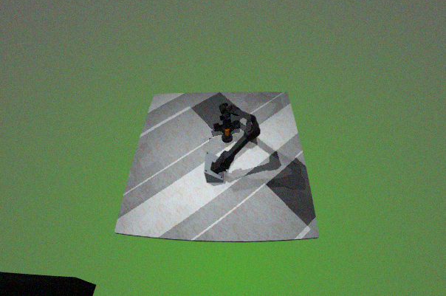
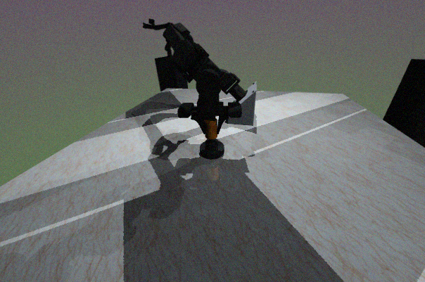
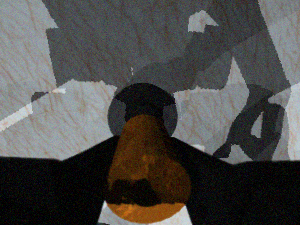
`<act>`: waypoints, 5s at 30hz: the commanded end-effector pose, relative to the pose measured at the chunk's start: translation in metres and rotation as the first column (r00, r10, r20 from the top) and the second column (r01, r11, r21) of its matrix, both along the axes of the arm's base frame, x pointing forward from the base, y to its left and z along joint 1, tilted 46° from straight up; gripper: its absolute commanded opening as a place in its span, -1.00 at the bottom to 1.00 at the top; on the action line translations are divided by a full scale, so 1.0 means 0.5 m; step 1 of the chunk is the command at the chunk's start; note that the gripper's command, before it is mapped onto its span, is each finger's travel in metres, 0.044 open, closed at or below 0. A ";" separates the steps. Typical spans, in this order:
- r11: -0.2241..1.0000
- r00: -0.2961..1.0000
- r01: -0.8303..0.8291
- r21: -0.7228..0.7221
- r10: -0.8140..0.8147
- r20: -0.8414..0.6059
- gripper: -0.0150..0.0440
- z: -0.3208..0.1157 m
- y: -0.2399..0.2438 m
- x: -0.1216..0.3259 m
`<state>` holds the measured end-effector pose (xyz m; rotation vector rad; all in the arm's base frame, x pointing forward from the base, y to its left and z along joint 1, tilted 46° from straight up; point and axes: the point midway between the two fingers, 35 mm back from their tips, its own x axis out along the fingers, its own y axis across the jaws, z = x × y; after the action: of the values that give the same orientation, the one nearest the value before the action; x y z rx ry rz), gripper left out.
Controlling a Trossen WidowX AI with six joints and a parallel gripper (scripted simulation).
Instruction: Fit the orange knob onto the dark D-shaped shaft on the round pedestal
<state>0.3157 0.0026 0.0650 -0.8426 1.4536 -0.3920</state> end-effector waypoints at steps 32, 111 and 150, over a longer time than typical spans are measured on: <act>0.983 0.968 -0.185 -0.016 0.179 -0.174 -0.49 -0.001 0.002 -0.005; 0.944 0.896 -0.329 -0.004 0.311 -0.317 -0.49 0.001 0.004 0.001; 0.886 0.785 -0.462 0.030 0.425 -0.451 -0.49 0.000 0.002 -0.001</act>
<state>0.3155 0.0018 0.0628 -1.3724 1.6019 0.1164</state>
